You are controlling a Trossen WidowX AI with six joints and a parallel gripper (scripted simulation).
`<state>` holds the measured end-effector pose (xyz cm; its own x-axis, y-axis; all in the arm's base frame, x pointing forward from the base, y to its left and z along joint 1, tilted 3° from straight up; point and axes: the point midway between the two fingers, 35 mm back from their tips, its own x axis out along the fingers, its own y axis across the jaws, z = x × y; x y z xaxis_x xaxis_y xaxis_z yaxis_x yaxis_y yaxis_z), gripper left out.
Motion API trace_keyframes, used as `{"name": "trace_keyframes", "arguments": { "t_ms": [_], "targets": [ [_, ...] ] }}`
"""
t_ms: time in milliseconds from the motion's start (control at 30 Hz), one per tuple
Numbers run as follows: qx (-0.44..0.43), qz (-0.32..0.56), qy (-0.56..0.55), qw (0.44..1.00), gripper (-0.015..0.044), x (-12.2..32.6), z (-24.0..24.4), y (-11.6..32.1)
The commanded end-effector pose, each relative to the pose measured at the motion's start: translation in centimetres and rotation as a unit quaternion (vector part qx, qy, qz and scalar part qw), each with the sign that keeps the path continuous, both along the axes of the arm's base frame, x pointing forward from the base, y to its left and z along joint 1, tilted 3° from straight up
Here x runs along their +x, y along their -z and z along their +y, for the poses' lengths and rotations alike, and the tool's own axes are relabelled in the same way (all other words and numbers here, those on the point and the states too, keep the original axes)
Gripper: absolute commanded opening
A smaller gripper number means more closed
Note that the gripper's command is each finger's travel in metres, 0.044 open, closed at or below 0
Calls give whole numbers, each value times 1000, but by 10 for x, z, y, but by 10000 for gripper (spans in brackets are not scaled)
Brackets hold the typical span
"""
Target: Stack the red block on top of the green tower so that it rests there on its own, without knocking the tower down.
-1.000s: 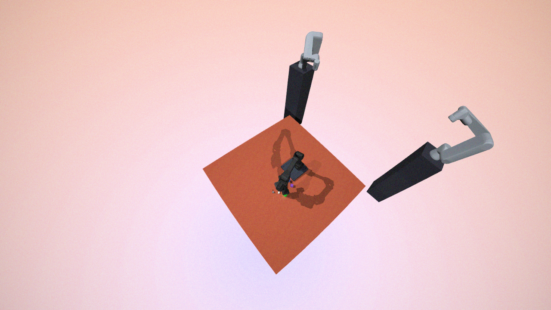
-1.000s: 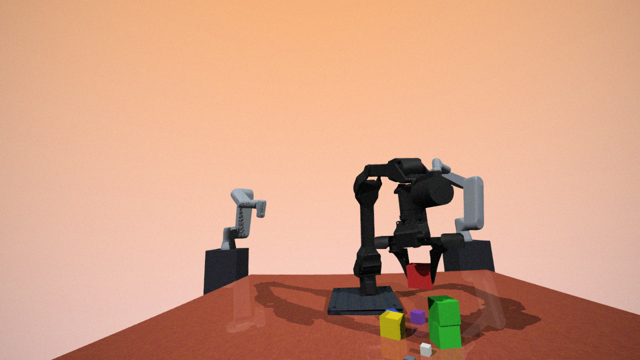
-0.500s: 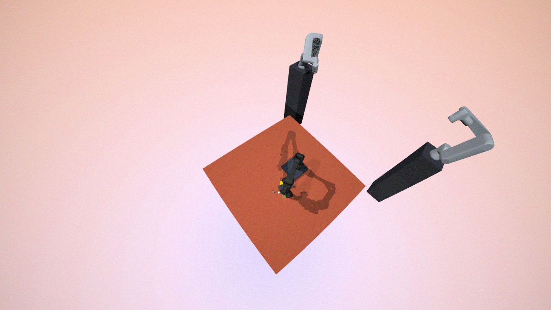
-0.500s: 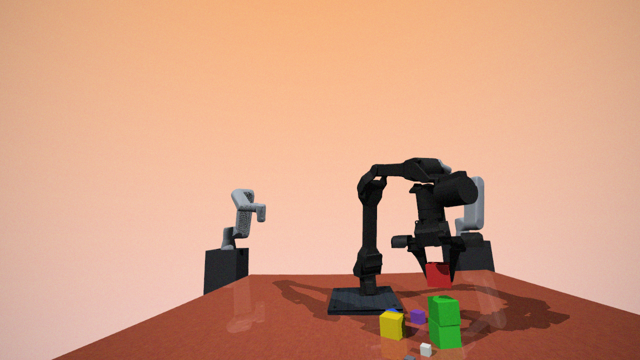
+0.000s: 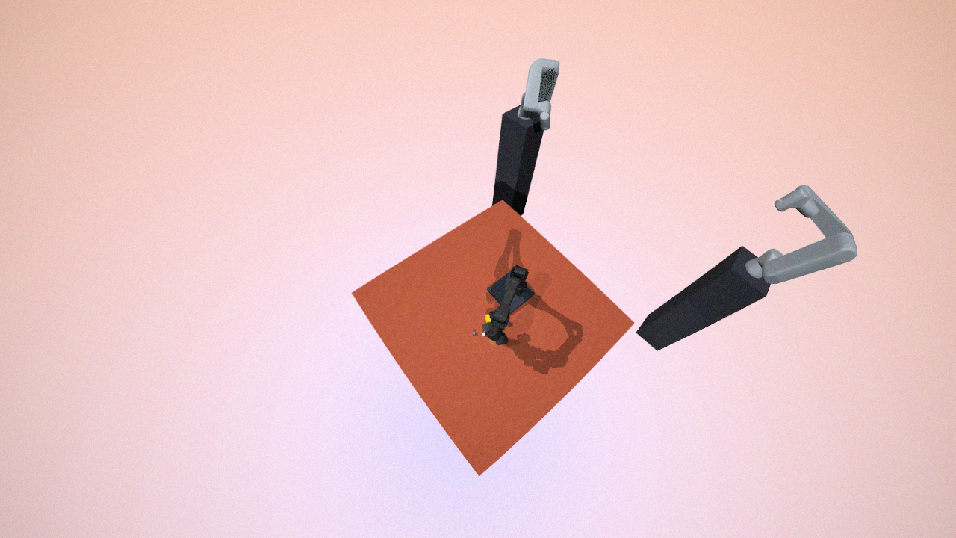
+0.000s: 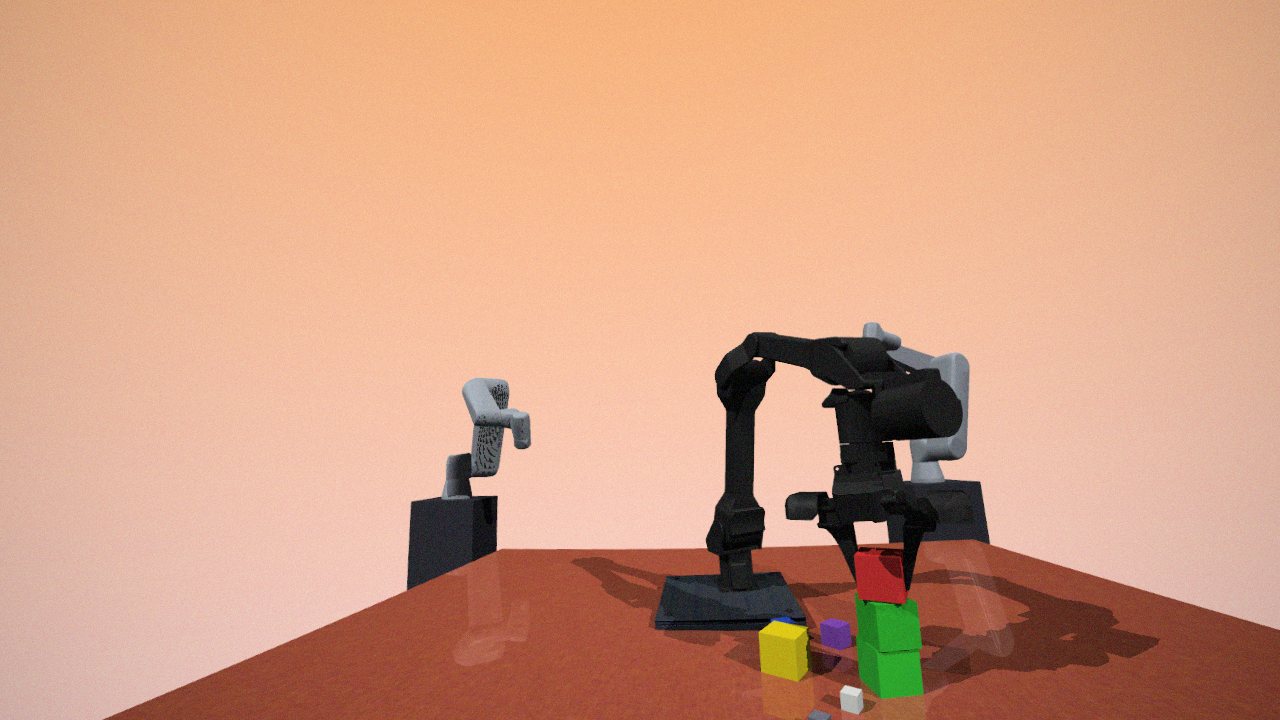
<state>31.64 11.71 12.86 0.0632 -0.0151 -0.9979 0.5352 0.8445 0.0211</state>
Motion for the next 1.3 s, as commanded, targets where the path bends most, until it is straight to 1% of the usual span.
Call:
{"name": "trace_keyframes", "arguments": {
  "t_ms": [0, 767, 1267],
  "targets": [
    [-2, -1, 2, 1000, 0, 1, -1, 2],
    [-2, -1, 2, 1000, 0, 1, -1, -1],
    [0, 0, 0, 1000, 394, 0, 0, 2]
  ]
}}
